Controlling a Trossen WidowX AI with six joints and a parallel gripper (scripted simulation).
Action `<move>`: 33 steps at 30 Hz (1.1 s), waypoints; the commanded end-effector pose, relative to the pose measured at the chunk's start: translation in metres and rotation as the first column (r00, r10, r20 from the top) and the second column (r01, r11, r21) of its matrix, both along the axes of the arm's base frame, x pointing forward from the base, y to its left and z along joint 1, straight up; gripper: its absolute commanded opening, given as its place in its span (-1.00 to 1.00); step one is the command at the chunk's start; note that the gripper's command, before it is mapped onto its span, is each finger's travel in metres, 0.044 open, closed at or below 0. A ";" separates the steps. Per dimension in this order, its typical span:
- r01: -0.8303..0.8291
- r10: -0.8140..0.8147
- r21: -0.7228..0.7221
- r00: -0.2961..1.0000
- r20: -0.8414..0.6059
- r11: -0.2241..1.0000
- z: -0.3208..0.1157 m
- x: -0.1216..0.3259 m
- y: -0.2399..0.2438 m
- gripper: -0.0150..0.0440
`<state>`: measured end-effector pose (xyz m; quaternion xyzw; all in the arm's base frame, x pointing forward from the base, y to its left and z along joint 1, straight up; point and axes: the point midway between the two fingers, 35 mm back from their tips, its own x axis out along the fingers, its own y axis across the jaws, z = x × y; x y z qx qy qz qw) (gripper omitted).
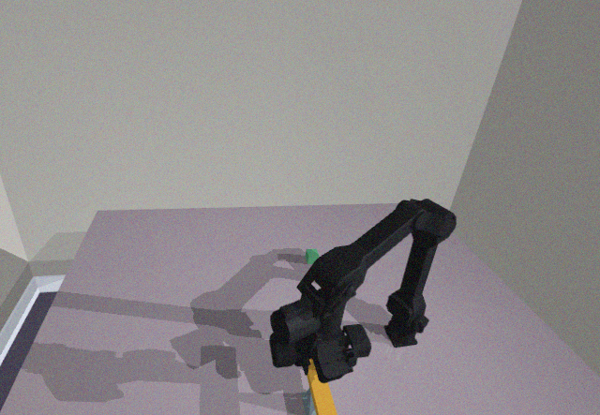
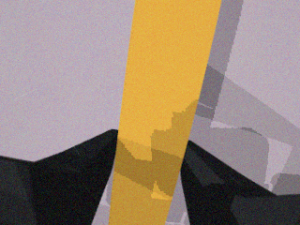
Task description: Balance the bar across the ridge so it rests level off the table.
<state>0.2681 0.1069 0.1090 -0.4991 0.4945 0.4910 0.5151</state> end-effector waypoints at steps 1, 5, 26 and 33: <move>0.000 0.000 0.000 1.000 0.000 1.000 0.000 0.000 0.000 0.09; 0.000 0.000 0.000 1.000 0.000 1.000 0.000 0.000 0.000 0.09; 0.000 0.000 0.000 1.000 0.000 1.000 0.000 0.000 0.000 0.31; 0.000 0.000 0.000 1.000 0.000 1.000 0.000 0.000 0.000 0.94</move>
